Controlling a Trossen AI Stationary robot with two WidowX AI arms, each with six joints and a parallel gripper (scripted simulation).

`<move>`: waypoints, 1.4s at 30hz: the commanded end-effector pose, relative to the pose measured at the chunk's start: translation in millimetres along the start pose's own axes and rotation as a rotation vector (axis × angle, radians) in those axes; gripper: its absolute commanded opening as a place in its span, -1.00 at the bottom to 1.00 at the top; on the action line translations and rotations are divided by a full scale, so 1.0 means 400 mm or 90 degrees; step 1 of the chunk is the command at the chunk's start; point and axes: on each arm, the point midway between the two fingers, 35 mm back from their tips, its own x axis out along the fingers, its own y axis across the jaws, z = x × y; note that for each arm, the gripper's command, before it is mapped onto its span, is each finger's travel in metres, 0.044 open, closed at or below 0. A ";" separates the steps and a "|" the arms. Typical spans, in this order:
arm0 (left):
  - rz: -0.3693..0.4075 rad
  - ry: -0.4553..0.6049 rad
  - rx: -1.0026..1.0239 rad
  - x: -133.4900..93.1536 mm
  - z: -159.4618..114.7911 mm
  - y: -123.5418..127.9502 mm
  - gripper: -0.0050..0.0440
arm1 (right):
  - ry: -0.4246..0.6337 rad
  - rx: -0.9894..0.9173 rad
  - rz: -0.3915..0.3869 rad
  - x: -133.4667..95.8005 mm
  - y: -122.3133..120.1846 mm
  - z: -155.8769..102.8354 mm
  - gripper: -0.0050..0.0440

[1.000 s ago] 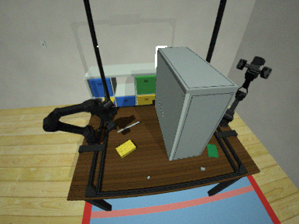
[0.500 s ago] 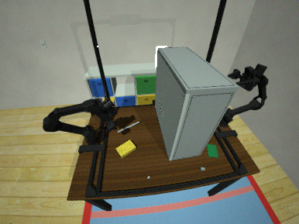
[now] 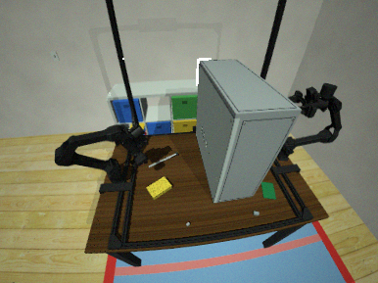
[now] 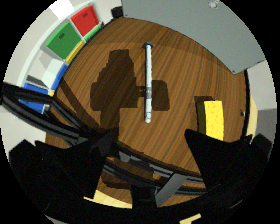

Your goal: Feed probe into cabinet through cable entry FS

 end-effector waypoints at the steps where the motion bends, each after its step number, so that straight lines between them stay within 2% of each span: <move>1: -0.003 0.002 0.001 0.000 -0.002 -0.001 1.00 | 0.003 0.000 0.000 -0.004 0.000 0.012 1.00; 9: -0.003 0.002 0.001 0.000 -0.002 -0.001 1.00 | 0.052 0.002 0.000 0.004 -0.003 0.104 1.00; 15: -0.003 0.002 0.001 0.000 -0.002 -0.001 1.00 | 0.110 0.005 0.001 0.053 -0.008 0.214 1.00; 17: -0.003 0.002 0.001 0.000 -0.002 -0.001 1.00 | 0.110 0.005 0.001 0.053 -0.008 0.214 1.00; 26: -0.003 0.002 0.001 0.000 -0.002 -0.001 1.00 | 0.194 0.014 0.000 0.193 -0.021 0.344 1.00; 32: -0.003 0.002 0.001 0.000 -0.002 -0.001 1.00 | 0.225 0.022 -0.004 0.256 -0.028 0.375 1.00; 42: -0.003 0.002 0.001 0.000 -0.002 -0.001 1.00 | 0.230 0.023 -0.004 0.285 -0.030 0.374 1.00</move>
